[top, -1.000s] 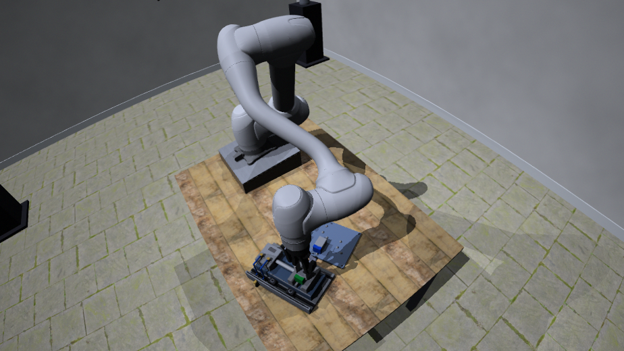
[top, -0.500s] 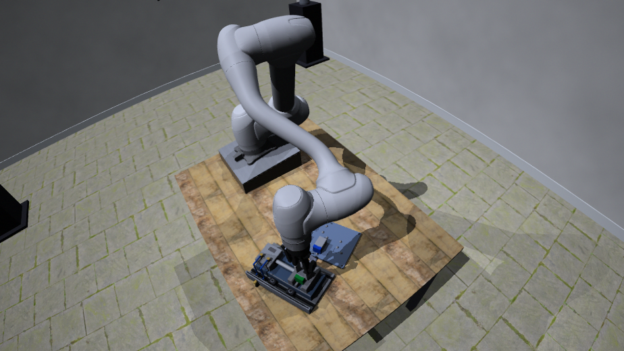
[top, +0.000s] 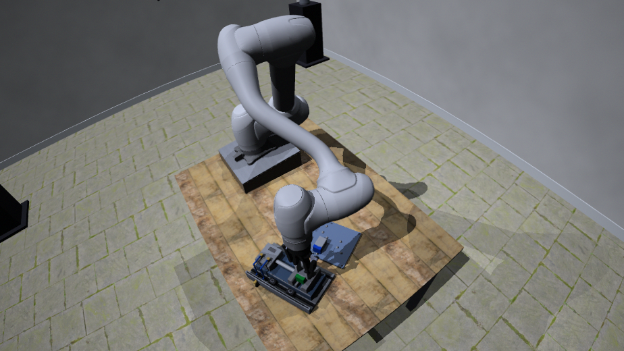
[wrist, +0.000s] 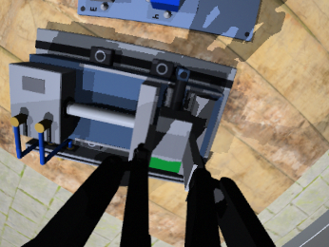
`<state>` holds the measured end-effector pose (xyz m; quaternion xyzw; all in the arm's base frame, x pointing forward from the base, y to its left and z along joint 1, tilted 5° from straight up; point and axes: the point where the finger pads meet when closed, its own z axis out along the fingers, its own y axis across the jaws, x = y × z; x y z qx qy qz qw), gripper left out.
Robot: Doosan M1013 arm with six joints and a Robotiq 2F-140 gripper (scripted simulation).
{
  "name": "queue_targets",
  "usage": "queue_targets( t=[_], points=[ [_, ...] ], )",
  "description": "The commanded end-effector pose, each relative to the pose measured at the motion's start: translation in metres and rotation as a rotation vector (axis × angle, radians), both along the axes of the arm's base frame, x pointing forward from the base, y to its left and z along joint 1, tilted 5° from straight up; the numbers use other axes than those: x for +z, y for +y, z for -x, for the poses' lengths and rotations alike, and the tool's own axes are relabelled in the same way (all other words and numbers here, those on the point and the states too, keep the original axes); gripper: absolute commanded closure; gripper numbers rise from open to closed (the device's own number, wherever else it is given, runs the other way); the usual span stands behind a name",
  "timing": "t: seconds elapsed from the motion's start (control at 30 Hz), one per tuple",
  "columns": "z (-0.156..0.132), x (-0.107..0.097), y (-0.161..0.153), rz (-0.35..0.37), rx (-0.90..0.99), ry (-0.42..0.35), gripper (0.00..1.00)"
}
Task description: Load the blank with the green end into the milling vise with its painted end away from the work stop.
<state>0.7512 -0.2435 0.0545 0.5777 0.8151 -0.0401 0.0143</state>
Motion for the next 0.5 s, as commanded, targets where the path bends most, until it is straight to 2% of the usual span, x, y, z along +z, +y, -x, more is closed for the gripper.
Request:
queue_targets(
  t=[0.0,0.47],
  points=[
    [-0.0002,0.0000,0.0009,0.000,0.000,0.000,1.00],
    [-0.0006,-0.0004,0.0033,0.000,0.000,0.000,1.00]
  ],
)
